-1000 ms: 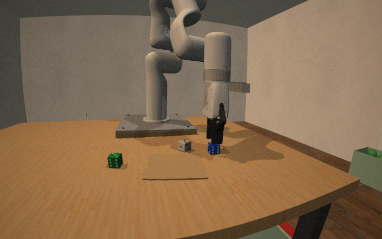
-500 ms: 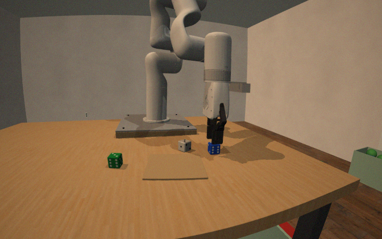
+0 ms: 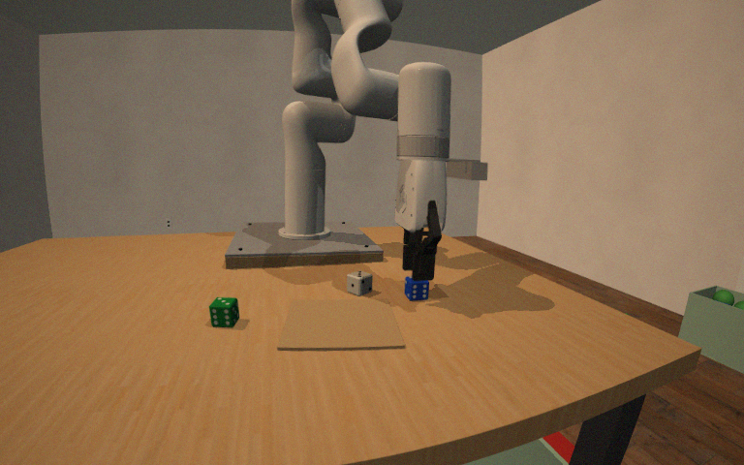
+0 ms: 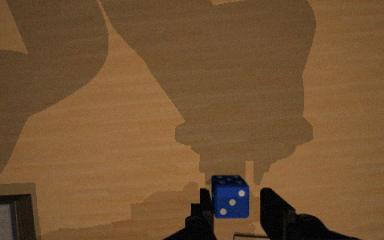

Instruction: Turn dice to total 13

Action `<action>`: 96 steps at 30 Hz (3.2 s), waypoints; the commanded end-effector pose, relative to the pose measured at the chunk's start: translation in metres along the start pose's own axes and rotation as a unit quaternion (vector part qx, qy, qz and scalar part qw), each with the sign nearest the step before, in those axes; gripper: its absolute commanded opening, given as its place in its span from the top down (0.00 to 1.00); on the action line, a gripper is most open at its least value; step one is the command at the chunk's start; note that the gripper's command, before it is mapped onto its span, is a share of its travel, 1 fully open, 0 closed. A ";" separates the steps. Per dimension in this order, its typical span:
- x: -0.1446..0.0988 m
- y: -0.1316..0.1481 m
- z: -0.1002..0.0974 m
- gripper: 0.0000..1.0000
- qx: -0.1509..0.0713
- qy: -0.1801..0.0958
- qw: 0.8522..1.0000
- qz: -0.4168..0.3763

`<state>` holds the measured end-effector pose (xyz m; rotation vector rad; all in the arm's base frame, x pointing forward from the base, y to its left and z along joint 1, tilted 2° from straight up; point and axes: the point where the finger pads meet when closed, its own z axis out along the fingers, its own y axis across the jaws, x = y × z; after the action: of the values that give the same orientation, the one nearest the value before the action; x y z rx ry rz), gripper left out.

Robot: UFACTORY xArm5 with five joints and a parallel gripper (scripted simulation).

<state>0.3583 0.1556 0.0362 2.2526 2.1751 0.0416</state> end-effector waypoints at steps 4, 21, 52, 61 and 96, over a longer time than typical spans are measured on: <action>0.001 0.001 -0.001 0.53 -0.002 0.001 1.000 0.000; 0.001 0.001 0.005 0.53 -0.002 0.001 1.000 0.000; 0.001 0.001 0.033 0.53 -0.002 0.001 1.000 0.000; 0.001 0.001 0.033 0.53 -0.002 0.001 1.000 0.000; 0.001 0.001 0.033 0.73 -0.002 0.001 1.000 0.000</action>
<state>0.3593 0.1563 0.0021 2.2526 2.1750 0.0420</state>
